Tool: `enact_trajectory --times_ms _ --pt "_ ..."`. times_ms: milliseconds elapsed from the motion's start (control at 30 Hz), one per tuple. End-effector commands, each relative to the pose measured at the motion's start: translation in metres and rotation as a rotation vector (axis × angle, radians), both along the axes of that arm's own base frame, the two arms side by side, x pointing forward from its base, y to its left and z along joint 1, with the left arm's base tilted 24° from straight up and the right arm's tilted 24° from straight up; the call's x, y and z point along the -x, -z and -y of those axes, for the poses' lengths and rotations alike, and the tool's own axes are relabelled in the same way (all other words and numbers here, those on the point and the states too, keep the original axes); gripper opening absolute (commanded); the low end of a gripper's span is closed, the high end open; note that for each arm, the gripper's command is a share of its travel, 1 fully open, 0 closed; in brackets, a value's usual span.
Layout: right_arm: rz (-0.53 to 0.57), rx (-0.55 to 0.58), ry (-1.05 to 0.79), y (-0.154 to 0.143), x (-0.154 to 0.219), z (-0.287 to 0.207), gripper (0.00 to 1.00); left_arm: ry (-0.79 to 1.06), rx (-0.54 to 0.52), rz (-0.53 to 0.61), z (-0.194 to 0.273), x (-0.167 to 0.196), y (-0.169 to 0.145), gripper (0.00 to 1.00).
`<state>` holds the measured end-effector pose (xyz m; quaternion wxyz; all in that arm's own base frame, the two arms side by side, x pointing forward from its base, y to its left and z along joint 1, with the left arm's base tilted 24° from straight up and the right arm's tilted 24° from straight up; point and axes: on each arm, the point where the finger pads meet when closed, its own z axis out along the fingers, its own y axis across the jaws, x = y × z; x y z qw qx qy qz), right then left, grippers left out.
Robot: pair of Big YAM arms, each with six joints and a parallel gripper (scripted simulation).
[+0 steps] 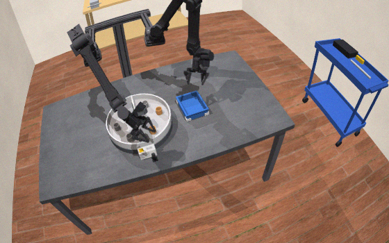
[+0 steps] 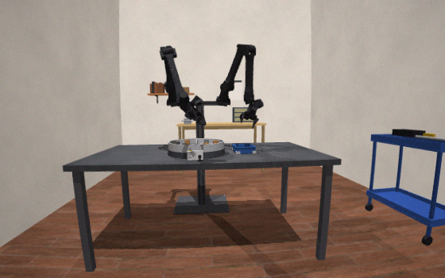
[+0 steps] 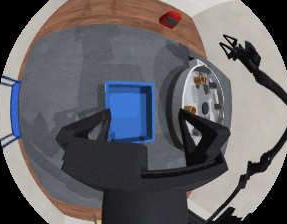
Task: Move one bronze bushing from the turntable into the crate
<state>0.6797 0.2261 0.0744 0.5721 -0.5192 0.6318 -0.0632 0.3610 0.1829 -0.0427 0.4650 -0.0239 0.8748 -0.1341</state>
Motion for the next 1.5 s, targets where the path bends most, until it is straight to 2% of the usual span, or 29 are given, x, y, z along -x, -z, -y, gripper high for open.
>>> enact_trajectory --times_ms 0,733,1100,1467 --pt "0.024 -0.008 -0.005 -0.014 -0.003 -0.004 1.0 0.001 -0.003 0.004 0.0 0.0 -0.001 1.0" --pt "0.024 -0.009 -0.001 -0.015 -0.003 -0.002 1.0 0.001 -0.003 0.004 0.001 0.001 -0.001 1.0" --pt "0.024 -0.022 0.042 -0.025 -0.011 0.022 1.0 0.001 -0.003 0.004 0.001 0.001 -0.001 1.0" --pt "0.03 -0.069 0.2 -0.061 -0.029 0.11 1.0 0.001 -0.003 0.004 0.001 0.001 -0.001 1.0"
